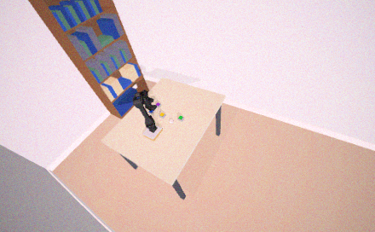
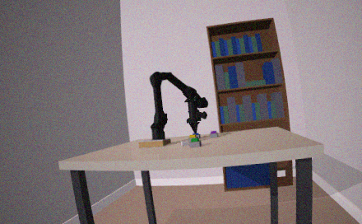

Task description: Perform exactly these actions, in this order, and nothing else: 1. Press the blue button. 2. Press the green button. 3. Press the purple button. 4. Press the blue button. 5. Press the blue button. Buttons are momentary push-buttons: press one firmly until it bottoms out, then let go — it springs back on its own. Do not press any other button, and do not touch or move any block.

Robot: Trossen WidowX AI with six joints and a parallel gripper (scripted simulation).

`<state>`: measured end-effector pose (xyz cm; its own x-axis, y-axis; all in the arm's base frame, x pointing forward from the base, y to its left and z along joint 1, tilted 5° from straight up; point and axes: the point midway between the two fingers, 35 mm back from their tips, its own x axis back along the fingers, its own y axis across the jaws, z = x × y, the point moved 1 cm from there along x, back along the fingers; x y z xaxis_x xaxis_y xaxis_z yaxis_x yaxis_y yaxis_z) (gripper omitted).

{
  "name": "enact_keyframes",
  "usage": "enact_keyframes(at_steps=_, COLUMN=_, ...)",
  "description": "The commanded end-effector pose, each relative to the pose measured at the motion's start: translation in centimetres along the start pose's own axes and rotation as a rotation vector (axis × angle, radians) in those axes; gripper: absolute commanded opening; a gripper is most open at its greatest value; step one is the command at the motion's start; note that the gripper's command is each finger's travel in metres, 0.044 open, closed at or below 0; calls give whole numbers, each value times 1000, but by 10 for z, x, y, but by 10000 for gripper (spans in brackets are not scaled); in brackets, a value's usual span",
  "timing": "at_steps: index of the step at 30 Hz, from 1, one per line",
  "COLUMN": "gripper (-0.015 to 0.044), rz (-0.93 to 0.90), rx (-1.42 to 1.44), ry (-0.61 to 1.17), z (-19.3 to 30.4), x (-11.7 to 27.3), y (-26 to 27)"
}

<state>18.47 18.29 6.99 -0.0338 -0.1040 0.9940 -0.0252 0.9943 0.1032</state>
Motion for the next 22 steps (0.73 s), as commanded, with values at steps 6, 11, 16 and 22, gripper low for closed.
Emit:
enact_keyframes(at_steps=6, gripper=20, rz=6, rx=-5, ry=2, z=0, x=31, y=0)
enact_keyframes(at_steps=11, gripper=99, rz=5, rx=-5, ry=1, z=-9, x=41, y=4)
enact_keyframes(at_steps=16, gripper=230, rz=5, rx=-4, ry=-2, z=-41, x=76, y=15)
enact_keyframes(at_steps=22, gripper=361, rz=4, rx=-4, ry=-4, z=-54, x=93, y=19)
